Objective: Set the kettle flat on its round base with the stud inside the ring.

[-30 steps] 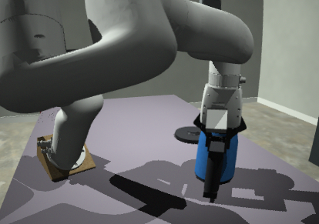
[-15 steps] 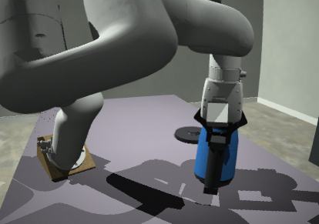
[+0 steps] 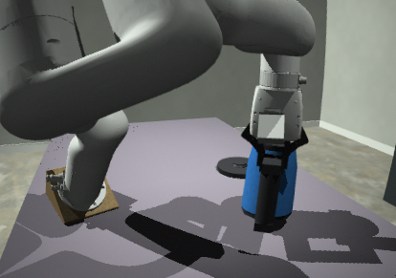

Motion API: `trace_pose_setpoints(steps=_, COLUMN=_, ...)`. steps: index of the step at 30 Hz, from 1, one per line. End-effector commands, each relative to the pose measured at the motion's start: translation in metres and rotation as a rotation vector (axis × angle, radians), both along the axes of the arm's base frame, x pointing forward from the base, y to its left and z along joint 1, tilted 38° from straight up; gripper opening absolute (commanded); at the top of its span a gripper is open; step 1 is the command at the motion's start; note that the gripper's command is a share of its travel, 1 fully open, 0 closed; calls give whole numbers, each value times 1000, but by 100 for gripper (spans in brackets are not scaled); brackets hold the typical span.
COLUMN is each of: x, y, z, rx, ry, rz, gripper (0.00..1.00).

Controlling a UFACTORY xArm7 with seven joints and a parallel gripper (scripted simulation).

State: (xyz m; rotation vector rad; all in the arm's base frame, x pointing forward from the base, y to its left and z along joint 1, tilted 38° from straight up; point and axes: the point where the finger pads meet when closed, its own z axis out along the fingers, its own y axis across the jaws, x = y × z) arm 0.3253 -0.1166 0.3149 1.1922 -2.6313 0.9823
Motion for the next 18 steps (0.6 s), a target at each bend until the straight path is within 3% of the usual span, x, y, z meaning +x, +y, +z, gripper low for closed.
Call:
trace_pose_setpoints(steps=1, x=0, y=4, z=6, rx=-1, ry=-4, rz=2, gripper=0)
trace_pose_setpoints(steps=18, x=-1, y=7, z=9, rx=-1, ry=-4, rz=2, gripper=0)
